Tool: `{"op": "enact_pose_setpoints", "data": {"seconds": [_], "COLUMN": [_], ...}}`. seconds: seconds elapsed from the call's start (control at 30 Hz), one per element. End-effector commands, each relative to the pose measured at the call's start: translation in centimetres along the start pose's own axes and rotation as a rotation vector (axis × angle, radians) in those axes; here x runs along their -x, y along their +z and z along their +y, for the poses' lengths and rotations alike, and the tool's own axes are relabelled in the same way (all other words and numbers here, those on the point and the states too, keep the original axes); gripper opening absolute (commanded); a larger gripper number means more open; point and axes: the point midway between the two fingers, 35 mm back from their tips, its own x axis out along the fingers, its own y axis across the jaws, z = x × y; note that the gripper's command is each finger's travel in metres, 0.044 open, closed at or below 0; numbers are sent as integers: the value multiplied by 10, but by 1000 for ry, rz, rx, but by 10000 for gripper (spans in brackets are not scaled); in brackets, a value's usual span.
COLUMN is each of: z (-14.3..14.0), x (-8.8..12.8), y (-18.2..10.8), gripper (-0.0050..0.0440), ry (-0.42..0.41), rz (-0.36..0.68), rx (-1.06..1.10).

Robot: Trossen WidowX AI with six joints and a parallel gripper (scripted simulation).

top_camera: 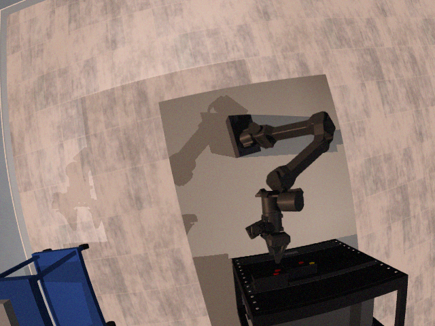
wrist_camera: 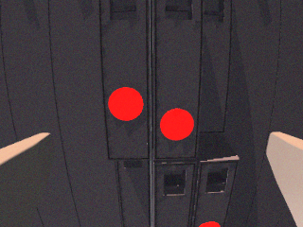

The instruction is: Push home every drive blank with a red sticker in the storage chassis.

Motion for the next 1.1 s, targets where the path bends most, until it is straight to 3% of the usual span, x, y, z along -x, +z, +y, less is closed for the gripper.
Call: {"op": "enact_pose_setpoints", "data": {"seconds": [0.0, 0.83, 0.87, 1.07], "z": [5, 5, 5, 5], "x": [0, 0, 0, 0], "y": [-4, -4, -4, -4], "gripper": [440, 440, 0, 0], "ry": [8, 8, 8, 8], "rz": [10, 10, 10, 10], "rx": [13, 13, 13, 13]}}
